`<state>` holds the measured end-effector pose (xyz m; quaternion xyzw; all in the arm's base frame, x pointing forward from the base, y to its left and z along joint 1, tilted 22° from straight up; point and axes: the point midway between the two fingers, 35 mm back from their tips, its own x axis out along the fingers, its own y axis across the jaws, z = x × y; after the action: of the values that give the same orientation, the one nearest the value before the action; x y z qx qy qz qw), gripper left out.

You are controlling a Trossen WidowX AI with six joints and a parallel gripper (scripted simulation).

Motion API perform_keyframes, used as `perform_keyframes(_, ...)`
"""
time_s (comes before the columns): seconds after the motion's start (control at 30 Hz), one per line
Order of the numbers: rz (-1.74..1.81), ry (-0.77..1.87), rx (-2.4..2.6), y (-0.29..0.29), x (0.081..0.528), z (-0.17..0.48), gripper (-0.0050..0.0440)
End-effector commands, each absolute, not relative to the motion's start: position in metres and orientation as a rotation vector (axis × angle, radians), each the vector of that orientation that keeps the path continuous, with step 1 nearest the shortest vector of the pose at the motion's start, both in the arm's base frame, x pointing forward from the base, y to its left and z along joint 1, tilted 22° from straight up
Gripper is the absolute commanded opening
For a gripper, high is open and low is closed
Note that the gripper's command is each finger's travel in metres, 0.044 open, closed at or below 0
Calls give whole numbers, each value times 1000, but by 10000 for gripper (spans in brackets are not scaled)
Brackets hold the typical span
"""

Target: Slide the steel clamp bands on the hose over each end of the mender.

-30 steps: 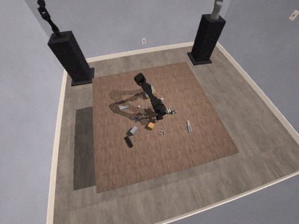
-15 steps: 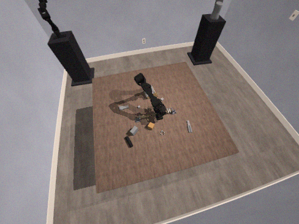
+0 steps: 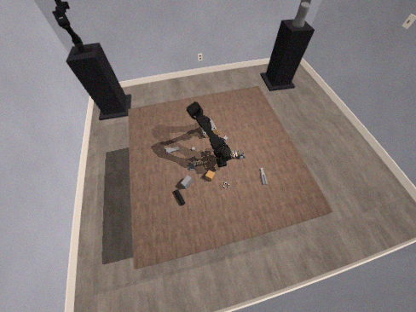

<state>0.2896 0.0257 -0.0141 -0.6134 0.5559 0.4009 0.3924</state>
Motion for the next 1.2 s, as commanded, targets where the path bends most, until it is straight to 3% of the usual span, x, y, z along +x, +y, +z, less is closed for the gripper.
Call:
perform_keyframes(0.0,1019,1412,-1560,25,290,-15,77)
perform_keyframes(0.03,1019,1412,-1560,25,290,-15,53)
perform_keyframes(0.1,1019,1412,-1560,25,290,-15,53)
perform_keyframes(0.17,1019,1412,-1560,25,290,-15,5)
perform_keyframes(0.27,1019,1412,-1560,25,290,-15,0)
perform_keyframes(0.6,1019,1412,-1560,25,290,-15,240)
perform_keyframes(0.67,1019,1412,-1560,25,290,-15,240)
perform_keyframes(0.93,1019,1412,-1560,25,290,-15,432)
perform_keyframes(1.17,1019,1412,-1560,-4,290,44,440)
